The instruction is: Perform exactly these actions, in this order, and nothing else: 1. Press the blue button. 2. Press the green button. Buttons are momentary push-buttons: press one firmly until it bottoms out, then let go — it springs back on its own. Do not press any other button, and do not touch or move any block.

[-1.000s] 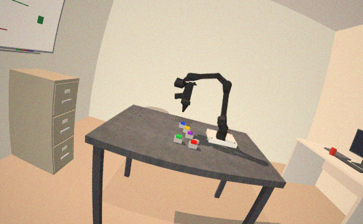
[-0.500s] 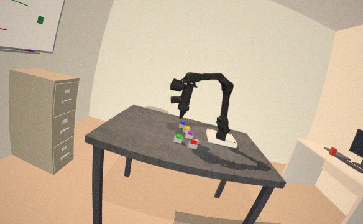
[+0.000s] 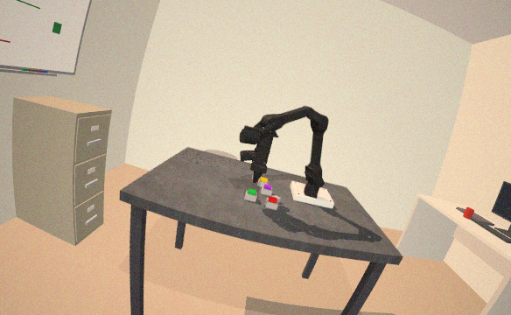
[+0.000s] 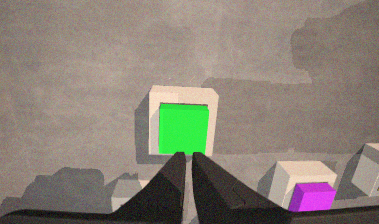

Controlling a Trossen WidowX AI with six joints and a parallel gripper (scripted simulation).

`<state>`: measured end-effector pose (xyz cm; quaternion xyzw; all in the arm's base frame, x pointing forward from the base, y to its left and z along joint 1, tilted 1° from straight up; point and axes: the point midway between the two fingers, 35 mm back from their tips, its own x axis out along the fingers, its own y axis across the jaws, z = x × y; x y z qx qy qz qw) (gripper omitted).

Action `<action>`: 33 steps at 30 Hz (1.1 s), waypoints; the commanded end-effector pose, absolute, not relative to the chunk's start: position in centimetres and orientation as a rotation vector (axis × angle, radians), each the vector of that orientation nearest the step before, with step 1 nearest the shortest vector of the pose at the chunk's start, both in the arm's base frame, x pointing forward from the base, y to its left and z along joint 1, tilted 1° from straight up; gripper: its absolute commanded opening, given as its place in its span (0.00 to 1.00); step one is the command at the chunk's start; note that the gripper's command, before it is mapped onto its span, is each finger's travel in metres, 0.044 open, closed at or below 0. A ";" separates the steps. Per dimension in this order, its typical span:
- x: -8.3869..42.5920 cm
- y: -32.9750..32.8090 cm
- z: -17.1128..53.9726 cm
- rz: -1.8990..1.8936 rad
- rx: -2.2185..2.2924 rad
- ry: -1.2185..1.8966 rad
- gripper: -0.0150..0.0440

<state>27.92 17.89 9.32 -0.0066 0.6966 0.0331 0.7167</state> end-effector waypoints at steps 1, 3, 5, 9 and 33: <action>27.8 18.0 8.2 0.070 -0.010 1.545 0.29; 27.8 18.0 8.1 0.070 -0.010 1.545 0.29; 27.9 18.0 7.8 0.070 -0.010 1.545 0.29; 27.9 18.0 7.1 0.070 -0.010 1.545 0.29; 27.9 18.1 4.8 0.070 -0.010 1.546 0.29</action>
